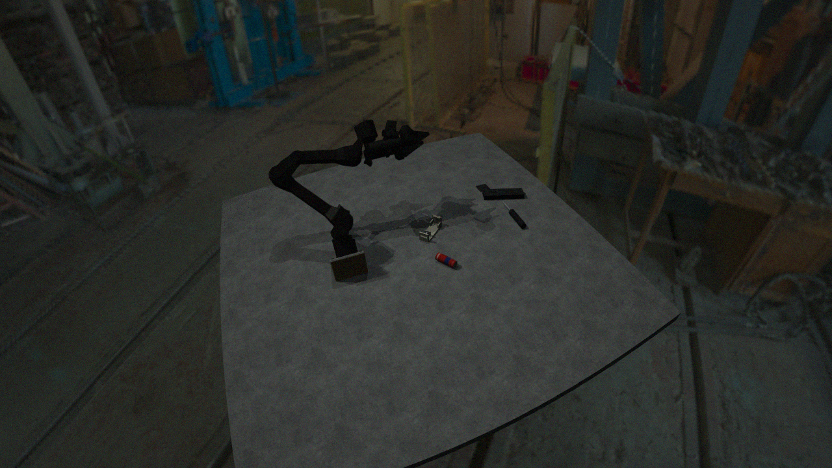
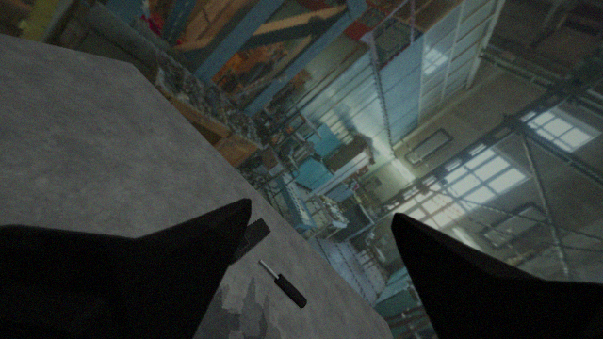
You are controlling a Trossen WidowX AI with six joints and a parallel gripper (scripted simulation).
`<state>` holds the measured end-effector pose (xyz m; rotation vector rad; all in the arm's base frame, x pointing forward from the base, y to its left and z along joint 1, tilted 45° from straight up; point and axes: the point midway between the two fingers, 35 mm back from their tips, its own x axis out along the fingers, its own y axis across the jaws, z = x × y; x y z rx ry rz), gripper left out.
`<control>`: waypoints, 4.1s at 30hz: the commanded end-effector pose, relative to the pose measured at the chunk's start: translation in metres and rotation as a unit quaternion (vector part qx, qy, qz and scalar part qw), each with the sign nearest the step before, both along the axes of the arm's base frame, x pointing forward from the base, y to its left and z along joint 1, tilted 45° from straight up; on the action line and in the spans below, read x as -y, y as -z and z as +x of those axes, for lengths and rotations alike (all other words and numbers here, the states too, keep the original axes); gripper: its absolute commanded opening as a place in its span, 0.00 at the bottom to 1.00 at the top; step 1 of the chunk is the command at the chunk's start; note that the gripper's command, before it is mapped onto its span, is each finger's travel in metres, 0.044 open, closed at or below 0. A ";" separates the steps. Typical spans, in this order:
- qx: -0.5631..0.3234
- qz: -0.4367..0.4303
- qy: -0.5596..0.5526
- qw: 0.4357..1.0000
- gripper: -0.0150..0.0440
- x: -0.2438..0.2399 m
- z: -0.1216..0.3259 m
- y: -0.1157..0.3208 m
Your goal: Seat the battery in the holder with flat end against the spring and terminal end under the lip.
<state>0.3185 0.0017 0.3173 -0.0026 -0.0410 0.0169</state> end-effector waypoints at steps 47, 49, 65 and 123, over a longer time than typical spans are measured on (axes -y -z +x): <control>-0.715 0.544 0.069 0.434 0.67 0.095 -0.026 0.359; -0.715 0.544 0.069 0.434 0.67 0.093 -0.025 0.362; -0.715 0.544 0.069 0.434 0.67 0.074 -0.025 0.380; -0.612 0.688 0.354 0.163 0.40 0.046 -0.012 0.272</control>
